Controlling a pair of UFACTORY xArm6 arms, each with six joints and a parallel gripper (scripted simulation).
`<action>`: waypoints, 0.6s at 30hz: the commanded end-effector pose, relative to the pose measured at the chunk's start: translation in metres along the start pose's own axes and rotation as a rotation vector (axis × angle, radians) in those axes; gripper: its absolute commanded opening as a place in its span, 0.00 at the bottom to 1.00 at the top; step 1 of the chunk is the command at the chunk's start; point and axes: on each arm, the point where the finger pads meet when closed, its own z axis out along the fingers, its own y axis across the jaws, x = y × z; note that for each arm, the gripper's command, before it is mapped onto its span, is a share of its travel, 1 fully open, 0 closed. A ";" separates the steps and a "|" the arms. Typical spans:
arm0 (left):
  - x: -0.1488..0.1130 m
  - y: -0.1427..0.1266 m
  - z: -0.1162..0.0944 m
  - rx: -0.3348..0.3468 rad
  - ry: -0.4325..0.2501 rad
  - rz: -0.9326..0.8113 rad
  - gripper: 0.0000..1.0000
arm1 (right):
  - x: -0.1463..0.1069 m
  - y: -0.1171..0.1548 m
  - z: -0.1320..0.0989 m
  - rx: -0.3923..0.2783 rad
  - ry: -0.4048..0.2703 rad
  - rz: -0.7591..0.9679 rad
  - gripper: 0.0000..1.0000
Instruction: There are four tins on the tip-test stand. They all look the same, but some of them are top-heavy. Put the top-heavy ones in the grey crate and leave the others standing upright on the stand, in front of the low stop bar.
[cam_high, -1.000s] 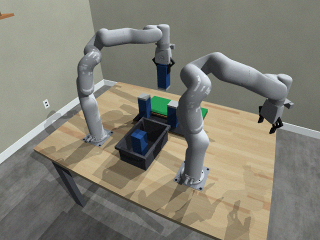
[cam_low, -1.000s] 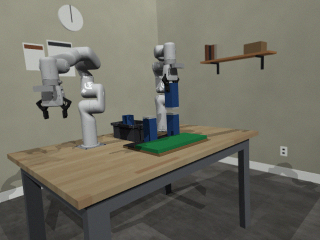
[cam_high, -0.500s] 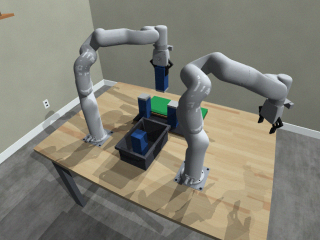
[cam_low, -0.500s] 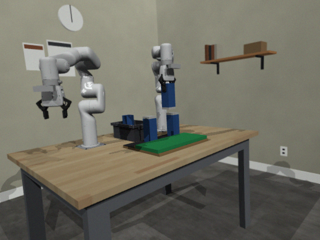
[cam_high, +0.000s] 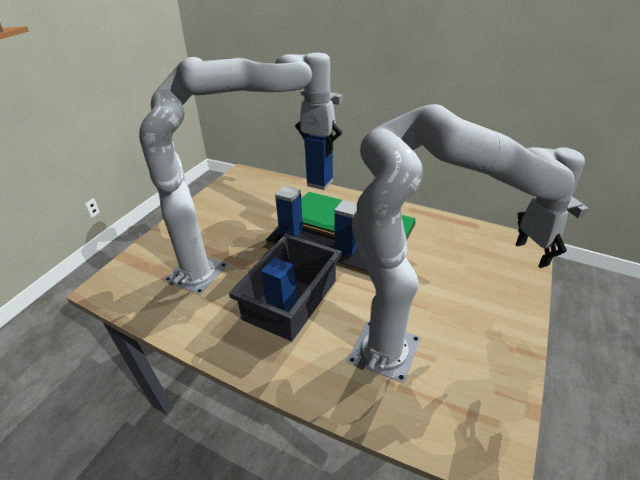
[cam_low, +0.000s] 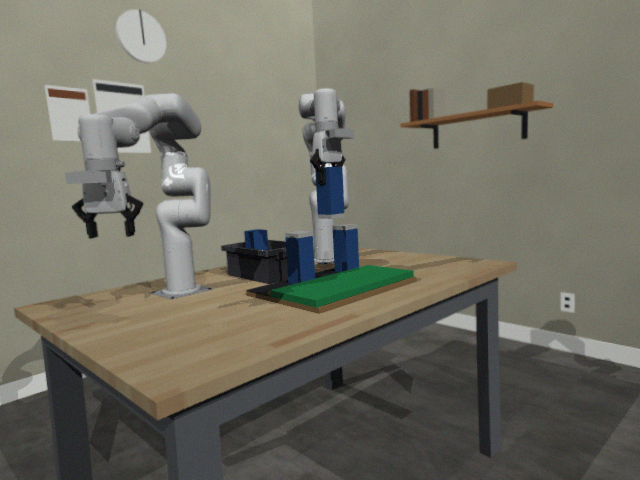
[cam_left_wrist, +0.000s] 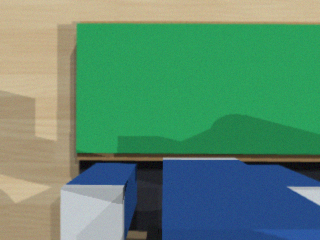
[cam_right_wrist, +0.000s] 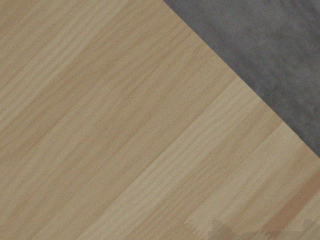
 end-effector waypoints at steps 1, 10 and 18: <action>-0.010 0.000 -0.002 -0.004 0.005 0.000 0.00 | 0.001 0.000 -0.002 0.000 0.004 0.000 1.00; -0.026 0.000 -0.002 -0.004 0.004 0.001 0.00 | 0.001 0.000 -0.002 0.000 0.004 0.000 1.00; -0.044 0.000 -0.002 -0.004 0.004 0.001 0.00 | 0.001 0.000 -0.002 0.000 0.004 0.000 1.00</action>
